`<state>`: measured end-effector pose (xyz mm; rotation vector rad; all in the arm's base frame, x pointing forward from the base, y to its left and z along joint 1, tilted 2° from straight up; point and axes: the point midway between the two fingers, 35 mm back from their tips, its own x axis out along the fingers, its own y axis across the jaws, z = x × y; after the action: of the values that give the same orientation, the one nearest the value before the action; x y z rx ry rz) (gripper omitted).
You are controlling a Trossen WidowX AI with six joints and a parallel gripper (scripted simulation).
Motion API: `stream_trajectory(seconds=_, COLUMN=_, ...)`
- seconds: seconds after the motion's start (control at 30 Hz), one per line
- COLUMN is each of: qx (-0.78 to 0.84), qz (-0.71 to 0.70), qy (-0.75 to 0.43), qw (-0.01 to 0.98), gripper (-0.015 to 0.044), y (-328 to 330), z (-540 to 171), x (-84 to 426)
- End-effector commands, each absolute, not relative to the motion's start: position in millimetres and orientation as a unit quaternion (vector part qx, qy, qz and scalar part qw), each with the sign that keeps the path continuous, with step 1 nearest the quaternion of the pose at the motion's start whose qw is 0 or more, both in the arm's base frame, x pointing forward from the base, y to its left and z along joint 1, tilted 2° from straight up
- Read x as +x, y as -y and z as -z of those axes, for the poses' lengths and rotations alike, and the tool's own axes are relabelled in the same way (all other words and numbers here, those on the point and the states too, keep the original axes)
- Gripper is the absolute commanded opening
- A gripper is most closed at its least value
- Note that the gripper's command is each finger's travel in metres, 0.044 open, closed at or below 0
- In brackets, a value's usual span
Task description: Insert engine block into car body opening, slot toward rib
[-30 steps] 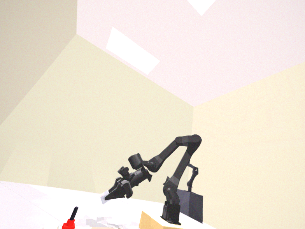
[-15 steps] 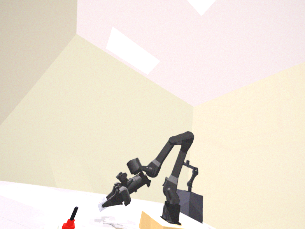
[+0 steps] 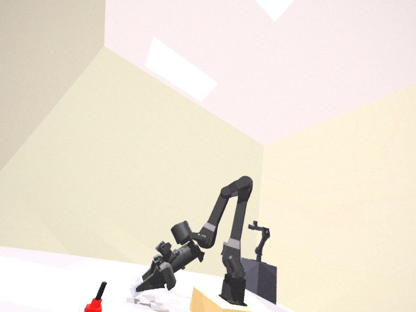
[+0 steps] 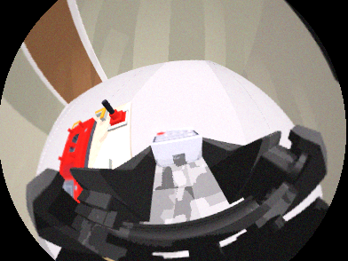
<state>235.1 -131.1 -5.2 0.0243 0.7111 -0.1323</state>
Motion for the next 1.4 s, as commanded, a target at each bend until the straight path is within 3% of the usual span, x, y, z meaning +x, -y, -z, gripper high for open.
stream_trajectory(seconds=0.0, qx=0.014, qz=0.061, qy=-0.350, qw=0.935, gripper=0.0000, y=129, z=13, x=233)
stream_trajectory(seconds=0.37, qx=0.014, qz=0.061, qy=-0.350, qw=0.935, gripper=0.0000, y=130, z=22, x=234)
stream_trajectory(seconds=0.93, qx=0.010, qz=0.063, qy=-0.342, qw=0.938, gripper=0.0440, y=131, z=18, x=236)
stream_trajectory(seconds=1.37, qx=0.013, qz=0.061, qy=-0.349, qw=0.935, gripper=0.0440, y=130, z=2, x=223)
